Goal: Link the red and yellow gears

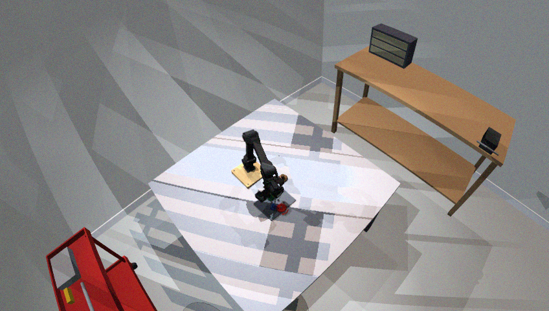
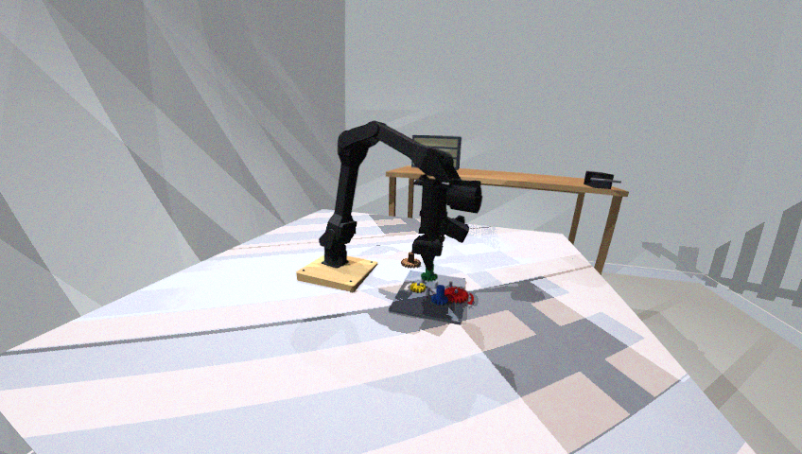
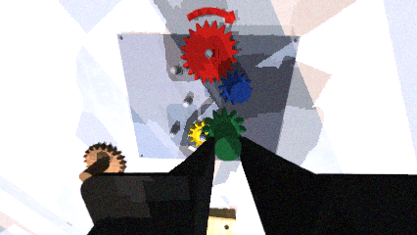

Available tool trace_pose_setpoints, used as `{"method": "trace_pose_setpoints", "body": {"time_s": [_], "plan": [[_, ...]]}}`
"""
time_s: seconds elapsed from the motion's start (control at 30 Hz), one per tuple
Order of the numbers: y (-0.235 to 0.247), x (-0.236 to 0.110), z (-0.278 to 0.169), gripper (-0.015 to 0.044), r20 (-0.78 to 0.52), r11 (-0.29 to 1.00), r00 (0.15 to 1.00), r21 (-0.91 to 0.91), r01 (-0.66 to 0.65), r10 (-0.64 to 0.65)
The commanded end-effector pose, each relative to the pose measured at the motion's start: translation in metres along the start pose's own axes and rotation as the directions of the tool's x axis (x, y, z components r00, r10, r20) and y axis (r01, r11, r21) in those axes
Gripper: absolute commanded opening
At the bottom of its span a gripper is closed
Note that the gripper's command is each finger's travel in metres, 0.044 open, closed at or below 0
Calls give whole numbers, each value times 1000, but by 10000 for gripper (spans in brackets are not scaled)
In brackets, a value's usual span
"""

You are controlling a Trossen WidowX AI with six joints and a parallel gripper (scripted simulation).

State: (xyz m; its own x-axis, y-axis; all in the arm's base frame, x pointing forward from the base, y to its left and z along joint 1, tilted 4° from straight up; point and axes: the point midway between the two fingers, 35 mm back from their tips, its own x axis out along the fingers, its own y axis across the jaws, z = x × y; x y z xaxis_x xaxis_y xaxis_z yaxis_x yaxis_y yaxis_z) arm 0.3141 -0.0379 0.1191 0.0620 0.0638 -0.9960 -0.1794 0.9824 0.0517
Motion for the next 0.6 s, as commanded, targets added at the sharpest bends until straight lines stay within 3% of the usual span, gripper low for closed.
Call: {"method": "trace_pose_setpoints", "body": {"time_s": [0.0, 0.23, 0.57], "plan": [[1, 0, -1, 0, -1, 1000, 1000, -6, -3, 3], [1, -1, -1, 0, -1, 999, 1000, 53, -3, 3], [1, -1, -1, 0, -1, 946, 1000, 325, -3, 3]]}}
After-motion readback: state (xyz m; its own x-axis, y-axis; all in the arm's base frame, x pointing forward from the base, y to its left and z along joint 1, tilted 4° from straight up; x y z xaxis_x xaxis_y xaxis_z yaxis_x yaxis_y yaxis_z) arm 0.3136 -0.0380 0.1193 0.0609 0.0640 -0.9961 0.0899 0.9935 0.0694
